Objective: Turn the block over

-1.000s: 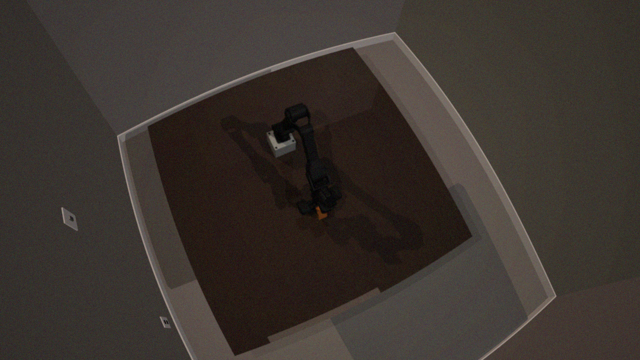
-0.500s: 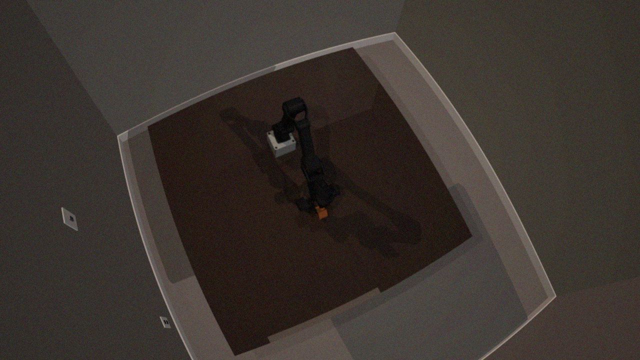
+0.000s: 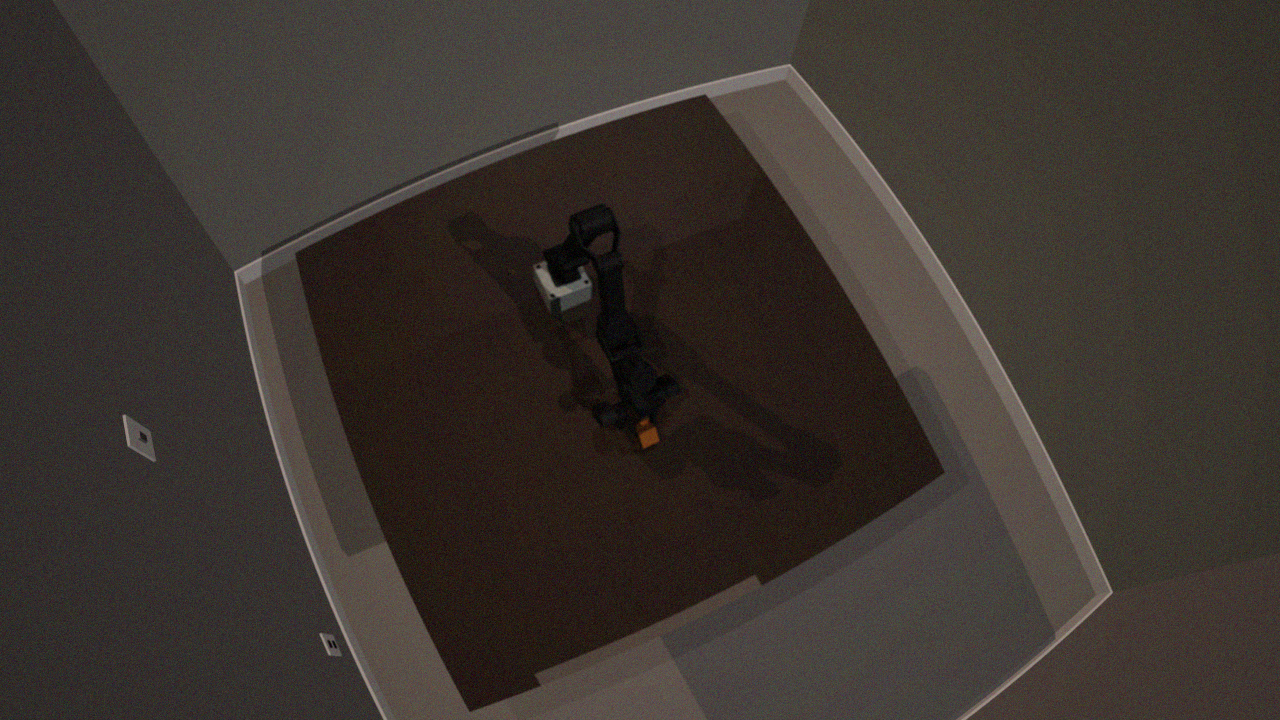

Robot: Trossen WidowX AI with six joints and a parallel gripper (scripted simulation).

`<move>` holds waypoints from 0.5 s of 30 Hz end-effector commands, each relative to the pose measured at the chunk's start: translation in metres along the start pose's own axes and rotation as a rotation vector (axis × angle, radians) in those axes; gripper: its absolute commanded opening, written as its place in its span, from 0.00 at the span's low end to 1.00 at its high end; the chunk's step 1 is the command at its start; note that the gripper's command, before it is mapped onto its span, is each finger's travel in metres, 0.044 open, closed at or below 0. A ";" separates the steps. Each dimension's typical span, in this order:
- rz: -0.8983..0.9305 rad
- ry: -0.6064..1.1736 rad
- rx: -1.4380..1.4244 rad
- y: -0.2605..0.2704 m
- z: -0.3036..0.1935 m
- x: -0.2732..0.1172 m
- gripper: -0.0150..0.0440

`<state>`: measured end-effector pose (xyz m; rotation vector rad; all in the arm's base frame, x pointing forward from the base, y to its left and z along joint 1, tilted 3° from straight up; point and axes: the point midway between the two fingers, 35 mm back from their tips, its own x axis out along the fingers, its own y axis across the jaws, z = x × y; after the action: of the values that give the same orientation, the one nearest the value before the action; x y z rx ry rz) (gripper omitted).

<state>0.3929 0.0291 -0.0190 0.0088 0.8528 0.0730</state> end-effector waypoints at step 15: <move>-0.005 -0.260 0.005 0.000 -0.016 0.003 0.25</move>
<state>0.3898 0.0294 -0.0273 0.0163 0.6248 0.0701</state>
